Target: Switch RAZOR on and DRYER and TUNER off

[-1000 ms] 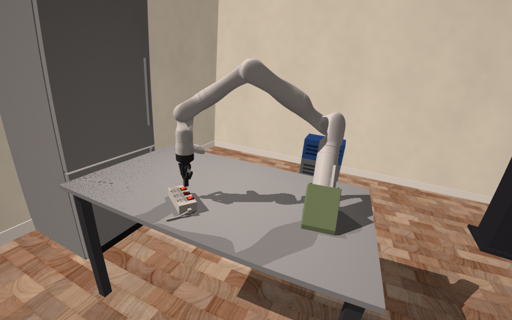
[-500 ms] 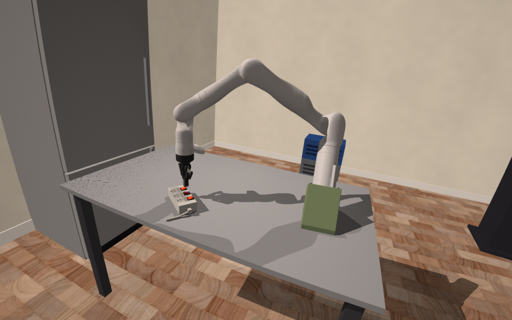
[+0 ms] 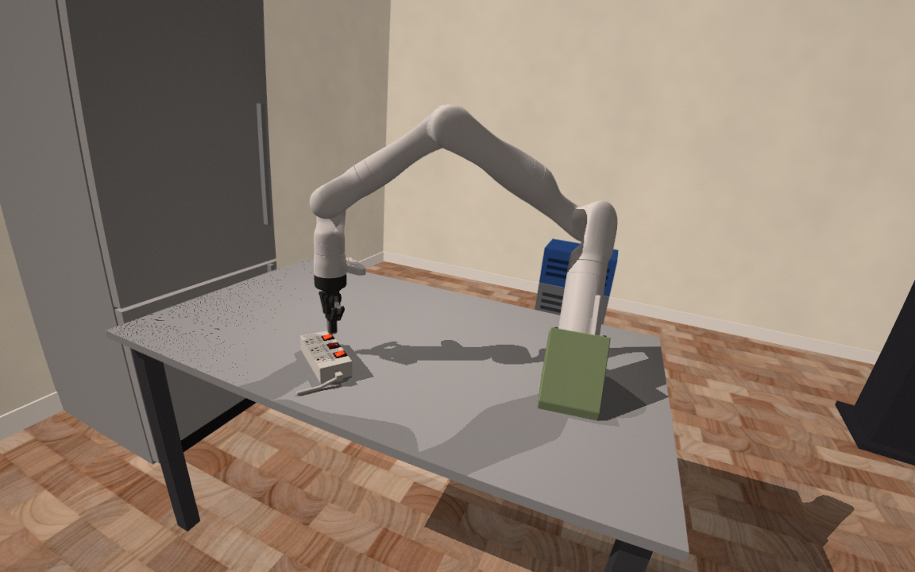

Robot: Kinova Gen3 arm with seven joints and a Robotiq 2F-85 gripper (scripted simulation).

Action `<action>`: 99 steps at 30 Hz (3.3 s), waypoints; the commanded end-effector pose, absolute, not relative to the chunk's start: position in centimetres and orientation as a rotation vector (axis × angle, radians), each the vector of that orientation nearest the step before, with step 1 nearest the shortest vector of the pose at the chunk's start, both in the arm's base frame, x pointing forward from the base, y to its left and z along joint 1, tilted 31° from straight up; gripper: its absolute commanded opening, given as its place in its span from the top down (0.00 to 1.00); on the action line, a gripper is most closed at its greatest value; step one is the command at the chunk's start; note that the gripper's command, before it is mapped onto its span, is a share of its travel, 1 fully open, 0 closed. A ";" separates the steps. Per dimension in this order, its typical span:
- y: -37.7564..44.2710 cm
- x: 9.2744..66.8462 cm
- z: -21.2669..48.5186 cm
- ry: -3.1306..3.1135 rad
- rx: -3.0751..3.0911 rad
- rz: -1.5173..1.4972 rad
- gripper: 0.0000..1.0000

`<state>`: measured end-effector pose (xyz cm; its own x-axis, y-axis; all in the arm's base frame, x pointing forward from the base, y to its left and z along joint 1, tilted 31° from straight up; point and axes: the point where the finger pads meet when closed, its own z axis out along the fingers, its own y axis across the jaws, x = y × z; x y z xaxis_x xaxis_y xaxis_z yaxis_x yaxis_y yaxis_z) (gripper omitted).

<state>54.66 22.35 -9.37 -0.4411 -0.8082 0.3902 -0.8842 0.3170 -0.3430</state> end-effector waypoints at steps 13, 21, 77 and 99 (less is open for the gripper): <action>22.5 54.7 -9.3 -2.429 1.575 0.780 1.00; 22.5 54.8 -9.3 -2.429 1.575 0.780 1.00; 22.4 54.8 -9.6 -2.429 1.575 0.780 1.00; 22.1 54.9 -10.0 -2.429 1.575 0.780 1.00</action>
